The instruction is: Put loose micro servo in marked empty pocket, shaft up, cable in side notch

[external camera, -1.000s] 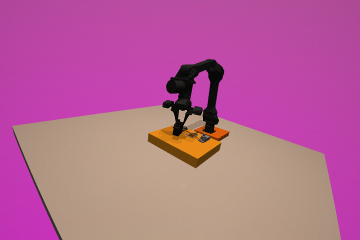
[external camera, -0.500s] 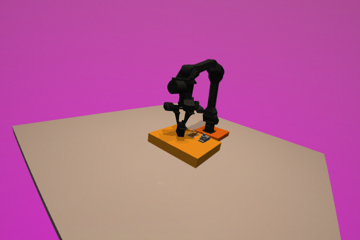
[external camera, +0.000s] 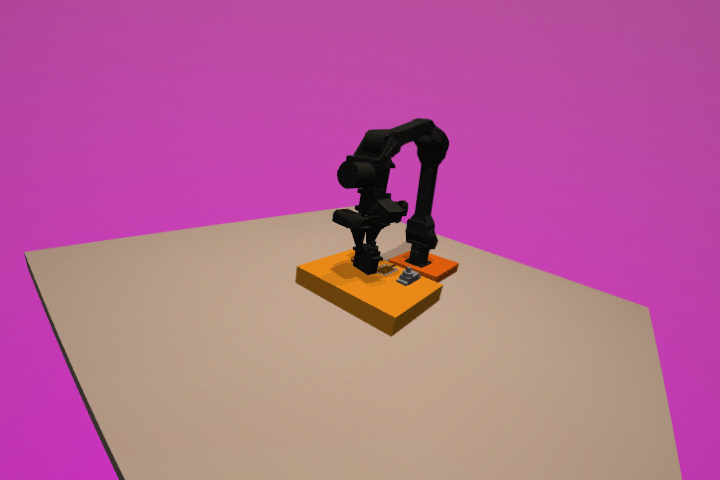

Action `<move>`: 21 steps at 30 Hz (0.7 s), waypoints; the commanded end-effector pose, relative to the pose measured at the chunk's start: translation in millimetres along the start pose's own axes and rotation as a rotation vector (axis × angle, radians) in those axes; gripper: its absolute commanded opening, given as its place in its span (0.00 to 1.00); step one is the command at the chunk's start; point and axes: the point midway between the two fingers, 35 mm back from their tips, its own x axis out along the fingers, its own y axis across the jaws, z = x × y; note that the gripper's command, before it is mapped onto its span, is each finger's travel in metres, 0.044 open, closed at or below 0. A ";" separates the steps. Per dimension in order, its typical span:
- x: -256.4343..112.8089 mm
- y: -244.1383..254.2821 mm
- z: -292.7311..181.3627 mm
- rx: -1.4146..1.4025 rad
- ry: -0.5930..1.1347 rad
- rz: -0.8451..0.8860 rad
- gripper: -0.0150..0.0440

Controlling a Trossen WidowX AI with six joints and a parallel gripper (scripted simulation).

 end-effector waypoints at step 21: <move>-0.4 2.9 9.0 -0.809 -0.008 0.000 0.25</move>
